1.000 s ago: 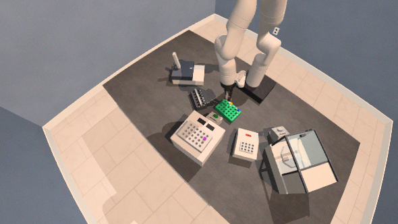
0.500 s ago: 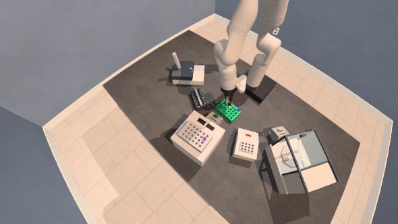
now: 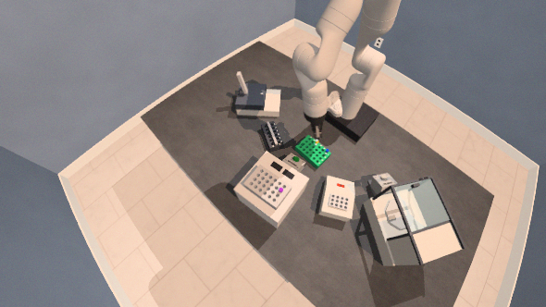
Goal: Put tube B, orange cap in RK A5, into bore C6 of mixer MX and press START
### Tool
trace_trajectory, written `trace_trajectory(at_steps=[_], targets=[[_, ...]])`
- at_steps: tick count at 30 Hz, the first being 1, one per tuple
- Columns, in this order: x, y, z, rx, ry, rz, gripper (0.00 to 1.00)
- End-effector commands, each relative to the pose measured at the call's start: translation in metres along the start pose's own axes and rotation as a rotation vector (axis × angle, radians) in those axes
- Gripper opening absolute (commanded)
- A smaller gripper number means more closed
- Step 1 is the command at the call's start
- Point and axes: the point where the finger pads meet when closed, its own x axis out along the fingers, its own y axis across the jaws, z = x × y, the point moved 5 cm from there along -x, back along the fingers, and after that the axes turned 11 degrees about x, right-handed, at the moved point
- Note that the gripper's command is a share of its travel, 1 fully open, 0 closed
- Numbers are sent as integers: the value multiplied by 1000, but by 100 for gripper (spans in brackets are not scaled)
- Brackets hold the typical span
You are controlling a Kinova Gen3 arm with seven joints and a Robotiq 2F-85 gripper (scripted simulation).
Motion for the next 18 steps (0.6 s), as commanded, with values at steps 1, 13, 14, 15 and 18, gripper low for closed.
trace_trajectory(at_steps=[1, 13, 14, 15, 18], targets=[[-9, 1, -2, -52, -2, -10, 21], [-42, 1, -9, -247, -10, -51, 21], [-45, 1, -10, -267, -10, -55, 21], [-48, 1, -11, -287, -11, -59, 21], [-58, 1, -13, -345, -14, -71, 21]])
